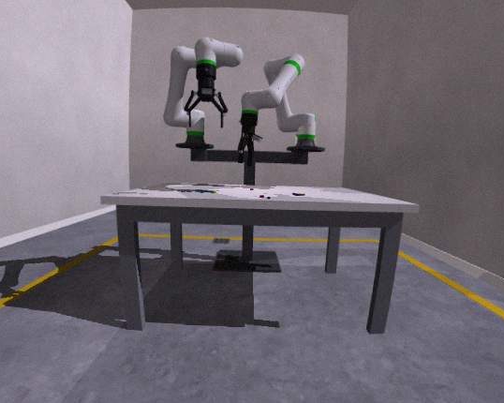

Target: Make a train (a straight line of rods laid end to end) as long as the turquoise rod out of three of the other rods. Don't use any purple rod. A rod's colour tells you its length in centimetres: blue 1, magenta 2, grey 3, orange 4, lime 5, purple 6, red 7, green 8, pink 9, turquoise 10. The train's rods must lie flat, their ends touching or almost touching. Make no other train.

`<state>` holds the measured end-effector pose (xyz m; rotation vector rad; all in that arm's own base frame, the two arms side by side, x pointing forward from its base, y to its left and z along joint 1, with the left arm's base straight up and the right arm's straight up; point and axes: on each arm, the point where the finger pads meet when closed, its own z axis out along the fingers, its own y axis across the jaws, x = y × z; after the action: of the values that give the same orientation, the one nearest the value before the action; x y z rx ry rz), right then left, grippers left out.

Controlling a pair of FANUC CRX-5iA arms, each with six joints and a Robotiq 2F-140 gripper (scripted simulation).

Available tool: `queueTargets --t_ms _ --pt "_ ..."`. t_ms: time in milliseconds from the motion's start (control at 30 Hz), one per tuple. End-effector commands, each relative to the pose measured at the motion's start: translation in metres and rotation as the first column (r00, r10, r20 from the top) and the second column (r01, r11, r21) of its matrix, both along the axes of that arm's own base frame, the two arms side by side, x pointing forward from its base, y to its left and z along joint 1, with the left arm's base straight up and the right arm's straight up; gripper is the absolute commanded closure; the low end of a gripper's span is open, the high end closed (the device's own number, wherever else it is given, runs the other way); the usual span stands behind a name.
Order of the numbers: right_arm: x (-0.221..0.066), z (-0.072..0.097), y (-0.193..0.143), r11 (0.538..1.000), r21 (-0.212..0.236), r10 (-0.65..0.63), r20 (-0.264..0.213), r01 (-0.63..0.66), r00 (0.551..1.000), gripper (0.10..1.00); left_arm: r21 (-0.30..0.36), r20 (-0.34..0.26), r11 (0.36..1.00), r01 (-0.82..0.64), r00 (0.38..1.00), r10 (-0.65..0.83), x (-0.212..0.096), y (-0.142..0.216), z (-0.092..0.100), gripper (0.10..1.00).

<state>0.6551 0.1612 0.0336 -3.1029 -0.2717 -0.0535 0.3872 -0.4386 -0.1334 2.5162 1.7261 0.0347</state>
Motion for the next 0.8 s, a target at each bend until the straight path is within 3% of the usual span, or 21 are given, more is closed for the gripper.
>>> queueTargets --t_ms 0,767 --pt "0.0007 0.0013 0.0001 1.0 0.0 0.0 0.002 0.0 1.0 0.098 -0.001 0.001 1.0 0.0 1.0 0.0 0.0006 -0.0006 0.0009 0.098" --pt "0.0011 0.0019 -0.003 1.0 0.0 -0.004 0.002 0.004 1.0 0.098 -0.001 0.001 1.0 0.0 1.0 0.0 0.0006 -0.0006 0.0009 0.098"
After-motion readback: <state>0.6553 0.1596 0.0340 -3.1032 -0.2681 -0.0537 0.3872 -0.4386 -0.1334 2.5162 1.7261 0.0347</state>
